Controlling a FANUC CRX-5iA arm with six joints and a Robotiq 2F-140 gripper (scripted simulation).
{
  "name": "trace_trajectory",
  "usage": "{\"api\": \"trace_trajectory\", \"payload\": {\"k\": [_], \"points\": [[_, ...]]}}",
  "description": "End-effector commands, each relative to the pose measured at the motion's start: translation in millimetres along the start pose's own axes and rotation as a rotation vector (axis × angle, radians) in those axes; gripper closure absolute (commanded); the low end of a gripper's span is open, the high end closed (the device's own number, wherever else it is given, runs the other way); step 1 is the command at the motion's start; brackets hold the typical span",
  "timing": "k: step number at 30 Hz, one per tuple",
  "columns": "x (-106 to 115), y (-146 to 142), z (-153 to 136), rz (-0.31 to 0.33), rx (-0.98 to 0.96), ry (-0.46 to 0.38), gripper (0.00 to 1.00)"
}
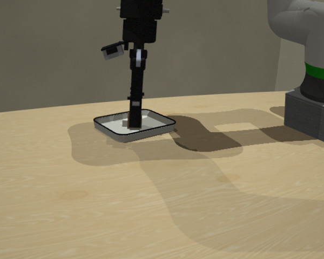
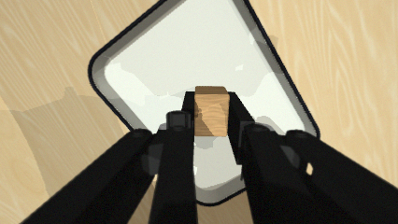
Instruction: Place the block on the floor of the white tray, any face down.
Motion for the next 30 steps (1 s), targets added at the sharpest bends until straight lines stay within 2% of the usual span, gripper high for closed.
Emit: {"api": "trace_trajectory", "payload": {"k": [1,5,6,30], "points": [[0.7,-0.1,0.6,0.0,0.0,0.002,0.9],[0.7,-0.1,0.6,0.0,0.0,0.002,0.9],[0.7,-0.1,0.6,0.0,0.0,0.002,0.65],[0.7,-0.1,0.6,0.0,0.0,0.002,0.65]]}}
Point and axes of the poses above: the point where the finger pads meet when closed, its own x axis back along the fingers, its own y axis across the jaws, z = x × y, the point moved 10 cm from there along x, back along the fingers, and after that the axes turned 11 degrees about -x, right-handed, at the moved point
